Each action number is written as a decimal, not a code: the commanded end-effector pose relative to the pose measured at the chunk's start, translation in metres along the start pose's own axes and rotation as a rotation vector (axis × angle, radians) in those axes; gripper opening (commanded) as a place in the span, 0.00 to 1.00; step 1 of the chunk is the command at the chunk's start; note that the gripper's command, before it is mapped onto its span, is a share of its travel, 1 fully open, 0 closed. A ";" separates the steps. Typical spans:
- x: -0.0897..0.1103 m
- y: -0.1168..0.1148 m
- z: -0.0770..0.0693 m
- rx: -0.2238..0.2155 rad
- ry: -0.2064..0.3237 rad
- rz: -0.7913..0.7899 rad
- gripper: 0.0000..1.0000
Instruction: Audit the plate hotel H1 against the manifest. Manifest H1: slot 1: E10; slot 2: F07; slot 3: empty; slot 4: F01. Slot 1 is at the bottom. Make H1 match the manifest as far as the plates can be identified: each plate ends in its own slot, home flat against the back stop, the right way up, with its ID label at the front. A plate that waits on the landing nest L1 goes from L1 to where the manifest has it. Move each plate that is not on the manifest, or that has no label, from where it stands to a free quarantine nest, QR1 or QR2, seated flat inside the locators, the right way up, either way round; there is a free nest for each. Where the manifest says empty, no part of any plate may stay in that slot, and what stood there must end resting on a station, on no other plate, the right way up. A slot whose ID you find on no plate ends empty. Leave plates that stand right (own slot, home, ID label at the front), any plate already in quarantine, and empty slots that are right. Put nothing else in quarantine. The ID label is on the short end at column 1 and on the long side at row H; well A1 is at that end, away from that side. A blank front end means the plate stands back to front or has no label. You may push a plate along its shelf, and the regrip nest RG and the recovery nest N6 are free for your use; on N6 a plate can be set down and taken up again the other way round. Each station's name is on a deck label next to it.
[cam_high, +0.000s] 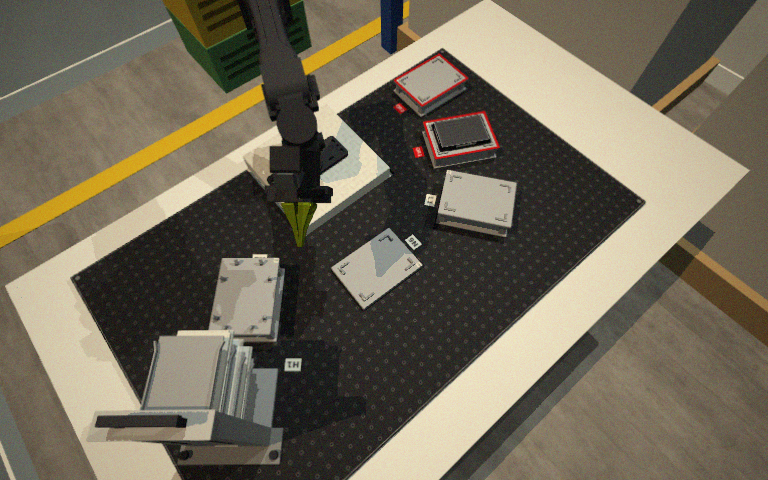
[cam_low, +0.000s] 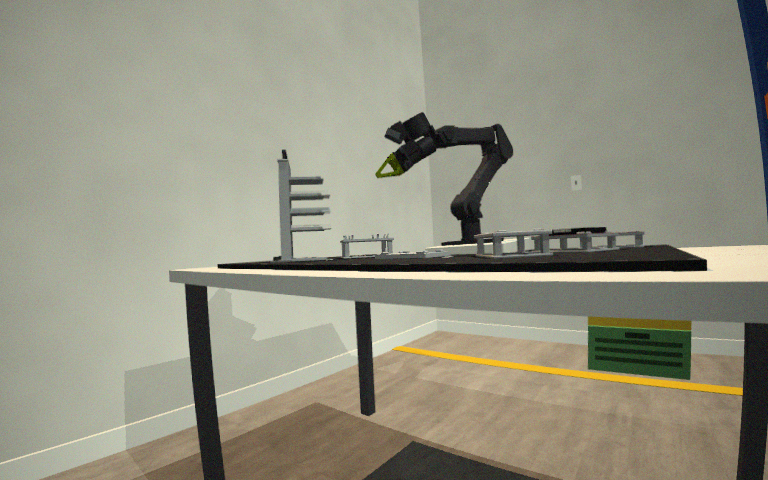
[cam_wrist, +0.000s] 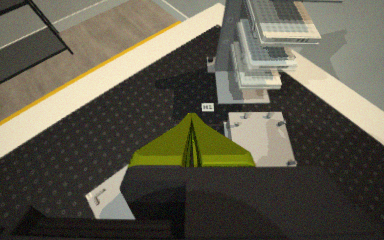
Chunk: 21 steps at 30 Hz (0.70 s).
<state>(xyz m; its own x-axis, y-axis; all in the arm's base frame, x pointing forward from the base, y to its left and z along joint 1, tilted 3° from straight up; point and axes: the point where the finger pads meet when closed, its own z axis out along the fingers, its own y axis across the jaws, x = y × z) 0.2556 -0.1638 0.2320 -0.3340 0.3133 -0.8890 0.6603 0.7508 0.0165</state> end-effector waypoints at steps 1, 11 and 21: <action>-0.005 -0.006 -0.001 -0.012 -0.012 -0.003 0.00; -0.008 -0.039 0.005 -0.011 -0.013 -0.005 0.00; -0.008 -0.066 0.005 -0.011 -0.012 -0.007 0.00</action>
<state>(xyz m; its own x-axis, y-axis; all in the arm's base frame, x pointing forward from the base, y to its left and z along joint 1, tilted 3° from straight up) 0.2169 -0.2193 0.2310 -0.3244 0.3256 -0.8881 0.6855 0.7279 0.0164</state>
